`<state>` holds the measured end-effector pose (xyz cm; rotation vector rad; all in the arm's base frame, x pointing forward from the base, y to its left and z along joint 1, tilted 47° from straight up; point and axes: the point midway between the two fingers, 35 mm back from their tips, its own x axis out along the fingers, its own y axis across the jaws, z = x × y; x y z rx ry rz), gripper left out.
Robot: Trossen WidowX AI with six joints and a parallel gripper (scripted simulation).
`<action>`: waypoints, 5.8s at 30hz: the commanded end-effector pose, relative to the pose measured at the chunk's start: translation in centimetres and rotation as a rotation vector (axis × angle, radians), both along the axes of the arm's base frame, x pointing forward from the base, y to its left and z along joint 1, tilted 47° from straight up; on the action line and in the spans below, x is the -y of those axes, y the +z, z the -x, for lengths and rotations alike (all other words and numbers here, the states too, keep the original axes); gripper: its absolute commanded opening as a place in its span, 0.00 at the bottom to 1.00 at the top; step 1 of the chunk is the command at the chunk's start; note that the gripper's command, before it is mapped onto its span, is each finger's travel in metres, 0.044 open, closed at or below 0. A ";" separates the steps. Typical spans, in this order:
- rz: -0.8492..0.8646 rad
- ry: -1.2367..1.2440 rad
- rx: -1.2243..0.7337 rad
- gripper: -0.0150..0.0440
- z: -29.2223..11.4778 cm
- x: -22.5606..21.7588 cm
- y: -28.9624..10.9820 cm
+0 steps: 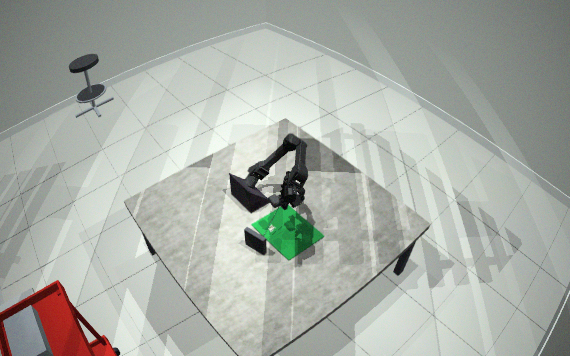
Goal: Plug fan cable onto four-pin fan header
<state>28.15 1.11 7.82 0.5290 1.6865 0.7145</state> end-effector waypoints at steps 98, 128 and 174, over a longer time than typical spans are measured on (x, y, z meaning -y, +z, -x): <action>0.682 -0.927 0.425 0.25 2.9 -2.1 -3.1; 0.433 -1.338 0.728 0.25 3.7 -2.6 -0.7; 0.433 -1.336 0.720 0.25 4.1 -3.3 -0.9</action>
